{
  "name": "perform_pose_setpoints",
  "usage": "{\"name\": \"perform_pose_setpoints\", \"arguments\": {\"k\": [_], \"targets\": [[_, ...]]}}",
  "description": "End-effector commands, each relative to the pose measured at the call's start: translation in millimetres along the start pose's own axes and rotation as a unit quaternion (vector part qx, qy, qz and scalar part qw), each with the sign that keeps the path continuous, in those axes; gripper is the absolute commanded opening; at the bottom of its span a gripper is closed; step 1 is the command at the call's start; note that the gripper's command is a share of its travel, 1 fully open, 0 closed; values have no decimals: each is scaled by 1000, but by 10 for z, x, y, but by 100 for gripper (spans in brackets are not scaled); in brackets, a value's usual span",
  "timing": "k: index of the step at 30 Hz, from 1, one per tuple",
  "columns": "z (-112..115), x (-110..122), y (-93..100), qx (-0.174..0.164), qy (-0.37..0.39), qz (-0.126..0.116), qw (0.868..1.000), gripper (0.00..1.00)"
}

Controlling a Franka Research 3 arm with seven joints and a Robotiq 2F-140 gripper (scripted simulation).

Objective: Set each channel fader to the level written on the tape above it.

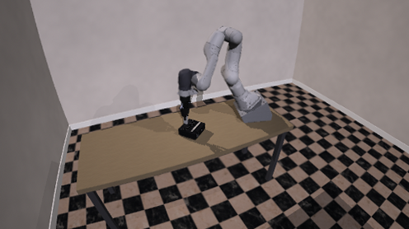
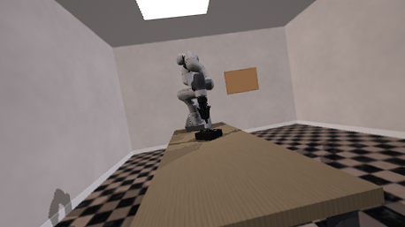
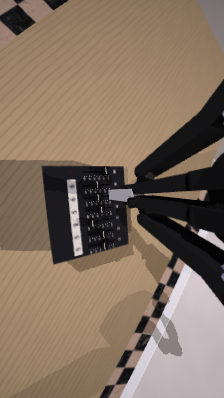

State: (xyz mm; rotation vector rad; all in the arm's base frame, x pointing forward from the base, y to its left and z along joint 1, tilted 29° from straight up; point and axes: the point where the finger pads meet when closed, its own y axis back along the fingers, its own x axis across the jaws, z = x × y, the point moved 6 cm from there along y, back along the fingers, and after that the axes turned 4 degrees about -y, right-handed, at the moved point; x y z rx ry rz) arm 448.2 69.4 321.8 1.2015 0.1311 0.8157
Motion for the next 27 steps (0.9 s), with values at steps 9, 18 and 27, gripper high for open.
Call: {"name": "perform_pose_setpoints", "arguments": {"k": [9,18,27], "targets": [[-20,-28,143,6,3,-6,1000,0],[-20,-28,143,6,3,-6,1000,0],[-19,-28,193,6,3,-6,1000,100]]}}
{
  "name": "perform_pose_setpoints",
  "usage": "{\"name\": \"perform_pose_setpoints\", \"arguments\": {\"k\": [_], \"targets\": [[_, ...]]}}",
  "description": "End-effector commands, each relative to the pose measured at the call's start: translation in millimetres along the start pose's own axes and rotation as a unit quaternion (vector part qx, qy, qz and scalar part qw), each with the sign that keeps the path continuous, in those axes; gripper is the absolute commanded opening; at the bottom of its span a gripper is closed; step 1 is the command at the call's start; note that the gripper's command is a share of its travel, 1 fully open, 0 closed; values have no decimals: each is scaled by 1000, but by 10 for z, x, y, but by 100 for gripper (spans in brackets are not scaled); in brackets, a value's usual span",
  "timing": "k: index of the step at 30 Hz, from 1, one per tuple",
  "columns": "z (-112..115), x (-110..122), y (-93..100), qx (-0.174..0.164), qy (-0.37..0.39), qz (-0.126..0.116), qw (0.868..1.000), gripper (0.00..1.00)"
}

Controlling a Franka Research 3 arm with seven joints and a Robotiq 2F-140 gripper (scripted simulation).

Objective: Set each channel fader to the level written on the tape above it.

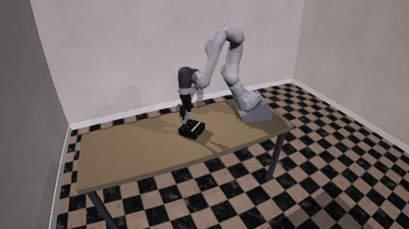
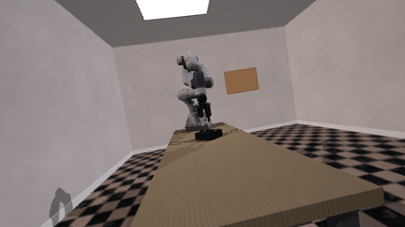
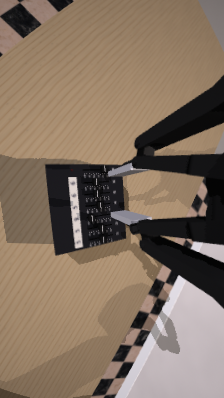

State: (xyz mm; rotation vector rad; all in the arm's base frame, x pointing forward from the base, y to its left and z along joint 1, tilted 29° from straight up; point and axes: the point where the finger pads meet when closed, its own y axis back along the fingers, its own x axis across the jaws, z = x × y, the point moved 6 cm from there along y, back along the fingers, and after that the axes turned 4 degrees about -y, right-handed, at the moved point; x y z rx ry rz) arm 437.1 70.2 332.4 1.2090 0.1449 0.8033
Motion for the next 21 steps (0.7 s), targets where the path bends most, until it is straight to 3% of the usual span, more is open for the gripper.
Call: {"name": "perform_pose_setpoints", "arguments": {"k": [1,21], "targets": [[1,13,66,1,2,1,1000,100],[1,12,633,1,2,1,1000,100]]}}
